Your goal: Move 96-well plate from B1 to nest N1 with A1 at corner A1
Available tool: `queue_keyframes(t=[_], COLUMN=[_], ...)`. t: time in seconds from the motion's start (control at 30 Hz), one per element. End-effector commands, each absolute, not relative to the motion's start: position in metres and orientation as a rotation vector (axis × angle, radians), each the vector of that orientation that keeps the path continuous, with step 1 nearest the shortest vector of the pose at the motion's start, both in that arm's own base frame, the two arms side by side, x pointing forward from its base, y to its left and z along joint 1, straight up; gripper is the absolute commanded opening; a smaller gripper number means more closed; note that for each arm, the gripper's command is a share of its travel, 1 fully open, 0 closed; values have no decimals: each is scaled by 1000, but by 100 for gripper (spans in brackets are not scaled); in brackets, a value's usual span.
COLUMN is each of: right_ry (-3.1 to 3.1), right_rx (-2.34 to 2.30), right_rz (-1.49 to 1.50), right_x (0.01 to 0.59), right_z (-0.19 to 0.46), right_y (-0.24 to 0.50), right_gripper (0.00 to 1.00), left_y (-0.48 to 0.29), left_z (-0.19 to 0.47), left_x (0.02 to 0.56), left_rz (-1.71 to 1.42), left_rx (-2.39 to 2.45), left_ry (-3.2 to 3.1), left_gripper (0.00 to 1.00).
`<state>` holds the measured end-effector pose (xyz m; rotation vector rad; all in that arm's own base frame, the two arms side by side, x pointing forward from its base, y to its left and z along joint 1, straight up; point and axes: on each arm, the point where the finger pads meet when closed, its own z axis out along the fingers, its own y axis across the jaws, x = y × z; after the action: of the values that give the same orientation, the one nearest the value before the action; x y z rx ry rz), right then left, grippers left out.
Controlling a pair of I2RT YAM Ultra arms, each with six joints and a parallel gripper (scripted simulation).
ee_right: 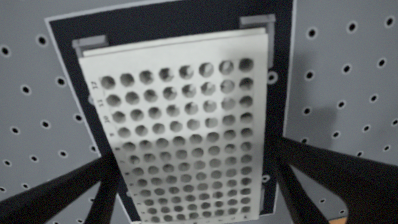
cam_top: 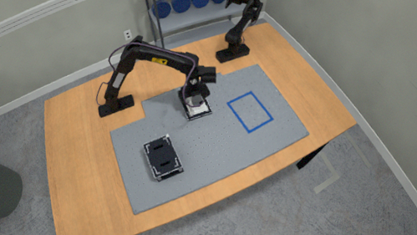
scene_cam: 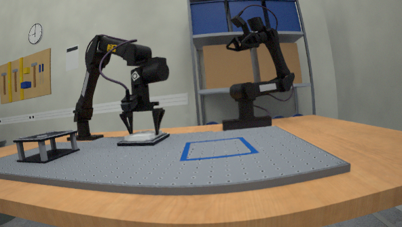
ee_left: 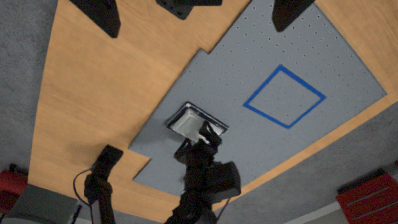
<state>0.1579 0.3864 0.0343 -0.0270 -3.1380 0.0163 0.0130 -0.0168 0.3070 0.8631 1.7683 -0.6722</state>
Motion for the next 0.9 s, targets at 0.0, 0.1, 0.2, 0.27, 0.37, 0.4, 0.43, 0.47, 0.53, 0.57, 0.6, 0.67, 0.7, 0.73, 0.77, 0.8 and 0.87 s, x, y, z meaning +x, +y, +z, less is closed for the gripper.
queue_keyframes(t=[0.0,0.1,0.2,0.27,0.37,0.4,0.43,0.47,0.53,0.57,0.6,0.67,0.7,0.73,0.77,0.8,0.87], right_ry=[-3147,-3147,-3147,-3151,-3151,-3151,-3151,-3151,-3151,-3150,-3149,-3149,-3149,-3149,-3149,-3149,-3149], right_rx=[-30,-30,-33,-34,-34,-34,-34,-34,-34,-34,-34,-34,-34,-34,-33,-32,-32], right_rz=[-23,-23,-23,-37,-37,-37,-37,-37,-37,-34,-31,-31,-31,-31,-32,-32,-32], right_x=[163,163,163,162,162,162,162,162,162,161,161,161,161,161,161,160,159], right_z=[36,36,36,39,39,39,39,39,39,43,46,59,64,70,79,88,107], right_y=[389,389,389,389,389,389,389,389,389,389,389,389,389,389,389,389,388], right_gripper=[96,91,87,84,80,79,79,79,79,79,79,79,79,79,79,79,79], left_y=[-11,-11,-14,-14,-14,-14,-14,-14,-14,-14,-14,-14,-14,-14,-14,-14,-14], left_z=[310,310,307,307,307,307,307,307,307,307,307,307,307,307,307,307,307], left_x=[7,7,9,9,9,9,9,9,9,9,9,9,9,9,9,9,9], left_rz=[-682,-682,-678,-678,-678,-678,-678,-678,-678,-678,-678,-678,-678,-678,-678,-678,-678], left_rx=[857,857,872,872,872,872,872,872,872,872,872,872,872,872,872,872,872], left_ry=[1743,1743,1760,1760,1760,1760,1760,1760,1760,1760,1760,1760,1760,1760,1760,1760,1760], left_gripper=[100,100,100,100,100,100,100,100,100,100,100,100,100,100,100,100,100])
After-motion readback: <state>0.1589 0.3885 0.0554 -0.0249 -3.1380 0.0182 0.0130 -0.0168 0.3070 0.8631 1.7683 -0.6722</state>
